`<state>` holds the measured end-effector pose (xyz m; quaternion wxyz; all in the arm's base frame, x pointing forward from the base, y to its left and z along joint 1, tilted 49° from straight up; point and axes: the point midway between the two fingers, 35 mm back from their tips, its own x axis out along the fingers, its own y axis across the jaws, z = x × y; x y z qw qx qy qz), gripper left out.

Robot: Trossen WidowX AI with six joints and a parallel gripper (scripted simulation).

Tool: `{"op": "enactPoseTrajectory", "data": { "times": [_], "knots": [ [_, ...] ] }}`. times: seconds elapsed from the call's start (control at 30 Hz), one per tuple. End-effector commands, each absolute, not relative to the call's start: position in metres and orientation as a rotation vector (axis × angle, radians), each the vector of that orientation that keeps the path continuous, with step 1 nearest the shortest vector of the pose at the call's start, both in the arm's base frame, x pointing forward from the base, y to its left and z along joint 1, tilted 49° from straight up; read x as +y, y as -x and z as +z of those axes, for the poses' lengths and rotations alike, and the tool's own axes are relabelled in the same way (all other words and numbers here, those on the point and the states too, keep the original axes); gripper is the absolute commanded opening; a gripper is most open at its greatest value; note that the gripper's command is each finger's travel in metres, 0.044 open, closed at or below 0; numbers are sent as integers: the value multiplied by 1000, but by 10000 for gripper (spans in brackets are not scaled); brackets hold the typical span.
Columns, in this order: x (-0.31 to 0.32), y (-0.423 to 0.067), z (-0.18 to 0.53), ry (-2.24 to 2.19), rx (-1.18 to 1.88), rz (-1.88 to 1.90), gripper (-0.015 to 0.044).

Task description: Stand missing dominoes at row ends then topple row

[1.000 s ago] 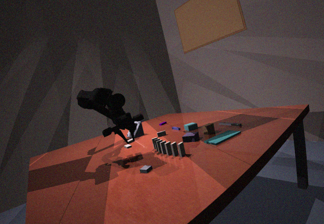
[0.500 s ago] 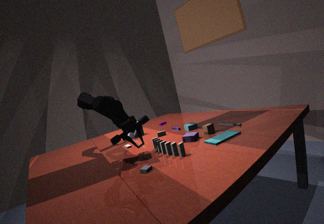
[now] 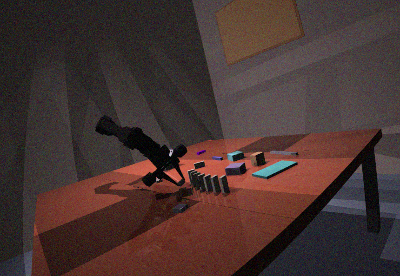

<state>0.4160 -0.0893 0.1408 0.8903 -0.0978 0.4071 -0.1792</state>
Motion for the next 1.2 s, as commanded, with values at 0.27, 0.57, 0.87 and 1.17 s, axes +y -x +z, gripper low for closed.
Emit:
{"op": "enactPoseTrajectory", "data": {
  "times": [0.27,0.57,0.87,1.17],
  "knots": [
    [-93,-422,145,210,637,-270,107],
    [-97,-419,148,245,489,-214,107],
    [-103,-408,154,314,342,-178,107],
    [-110,-389,164,421,201,-167,107]
  ]
}}
